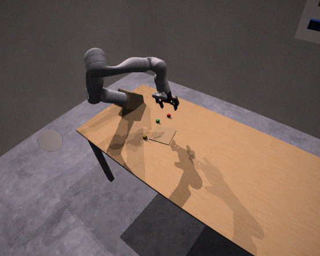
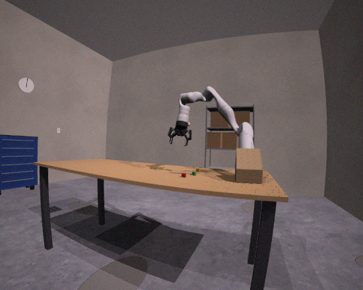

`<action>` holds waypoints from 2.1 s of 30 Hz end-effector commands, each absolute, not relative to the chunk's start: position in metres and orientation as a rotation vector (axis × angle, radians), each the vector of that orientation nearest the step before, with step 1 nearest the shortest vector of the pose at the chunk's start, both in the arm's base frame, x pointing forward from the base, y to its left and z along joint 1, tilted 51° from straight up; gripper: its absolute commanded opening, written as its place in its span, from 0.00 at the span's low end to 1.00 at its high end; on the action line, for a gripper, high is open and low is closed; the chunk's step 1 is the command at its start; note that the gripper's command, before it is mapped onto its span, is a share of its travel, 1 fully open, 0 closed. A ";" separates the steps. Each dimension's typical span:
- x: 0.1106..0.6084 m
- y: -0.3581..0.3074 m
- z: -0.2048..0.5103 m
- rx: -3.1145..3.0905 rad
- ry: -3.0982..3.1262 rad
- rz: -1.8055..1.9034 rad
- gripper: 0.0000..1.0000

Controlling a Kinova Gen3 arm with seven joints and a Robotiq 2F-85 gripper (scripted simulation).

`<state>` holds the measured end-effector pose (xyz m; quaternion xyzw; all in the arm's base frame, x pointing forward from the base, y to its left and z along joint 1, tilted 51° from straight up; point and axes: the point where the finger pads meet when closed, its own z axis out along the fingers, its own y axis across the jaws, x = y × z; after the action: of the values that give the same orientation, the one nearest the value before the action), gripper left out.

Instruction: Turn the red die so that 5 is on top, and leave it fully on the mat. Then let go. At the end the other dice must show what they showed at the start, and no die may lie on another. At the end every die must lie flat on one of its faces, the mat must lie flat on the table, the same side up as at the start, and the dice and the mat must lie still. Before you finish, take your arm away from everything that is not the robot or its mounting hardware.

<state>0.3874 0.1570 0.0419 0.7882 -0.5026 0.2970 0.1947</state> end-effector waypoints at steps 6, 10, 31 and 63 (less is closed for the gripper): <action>0.374 0.139 0.055 2.147 -1.445 0.858 1.00; 0.374 0.139 0.055 2.147 -1.445 0.858 1.00; 0.358 0.112 0.071 2.062 -1.493 0.896 1.00; 0.341 0.085 0.088 1.974 -1.540 0.935 1.00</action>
<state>0.3477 0.0921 0.0812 0.7280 -0.5531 0.3354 0.2271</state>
